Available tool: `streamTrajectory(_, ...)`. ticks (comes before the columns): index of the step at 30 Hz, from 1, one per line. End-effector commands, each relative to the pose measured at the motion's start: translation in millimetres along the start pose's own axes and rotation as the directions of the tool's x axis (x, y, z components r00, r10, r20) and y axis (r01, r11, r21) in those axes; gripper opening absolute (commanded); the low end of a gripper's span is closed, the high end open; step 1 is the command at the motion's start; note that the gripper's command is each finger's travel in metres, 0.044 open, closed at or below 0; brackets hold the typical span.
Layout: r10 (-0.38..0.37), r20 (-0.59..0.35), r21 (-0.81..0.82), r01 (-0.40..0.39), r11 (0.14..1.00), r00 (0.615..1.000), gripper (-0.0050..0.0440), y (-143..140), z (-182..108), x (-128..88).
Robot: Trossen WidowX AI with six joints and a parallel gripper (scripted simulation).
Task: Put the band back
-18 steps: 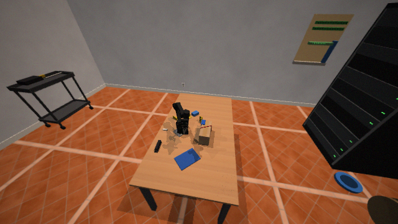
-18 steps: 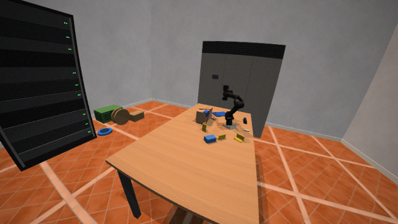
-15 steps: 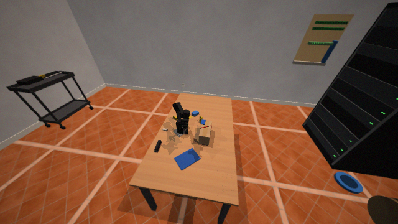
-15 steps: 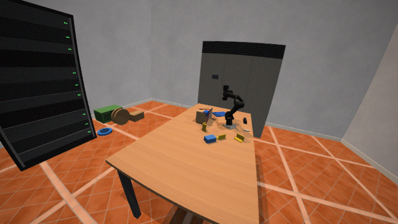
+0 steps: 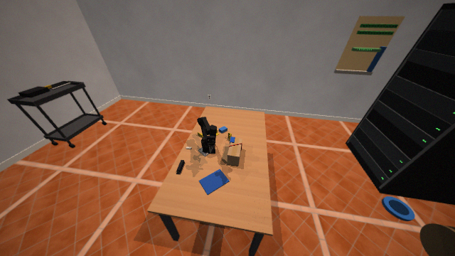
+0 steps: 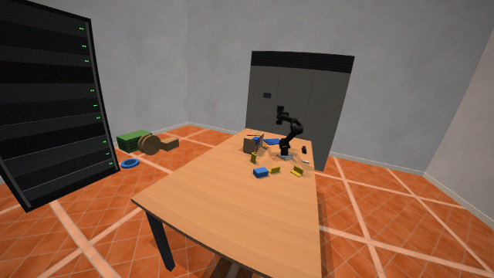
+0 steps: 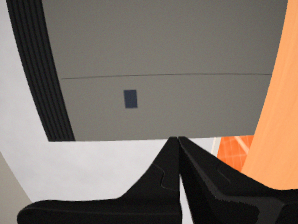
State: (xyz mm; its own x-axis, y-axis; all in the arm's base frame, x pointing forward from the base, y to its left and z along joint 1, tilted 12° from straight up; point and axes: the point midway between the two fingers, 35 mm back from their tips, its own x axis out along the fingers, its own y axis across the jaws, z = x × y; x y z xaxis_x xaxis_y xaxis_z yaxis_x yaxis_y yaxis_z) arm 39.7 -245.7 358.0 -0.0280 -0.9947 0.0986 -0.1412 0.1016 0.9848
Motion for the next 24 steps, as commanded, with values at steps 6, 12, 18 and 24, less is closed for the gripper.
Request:
streamTrajectory(6, -0.229, -0.219, -0.457, 0.108, 0.883, 0.949, 0.0117, -29.8, -69.8, -2.9)
streamTrajectory(12, -0.432, -0.33, -0.756, 0.039, 0.654, 0.839, 0.0117, -54.9, -104.6, -19.5)
streamTrajectory(18, -0.579, -0.389, -0.894, -0.142, 0.425, 0.716, 0.0117, -76.3, -133.9, -44.6)
streamTrajectory(24, -0.724, -0.415, -0.882, -0.441, 0.169, 0.551, 0.0117, -95.3, -160.7, -81.0)
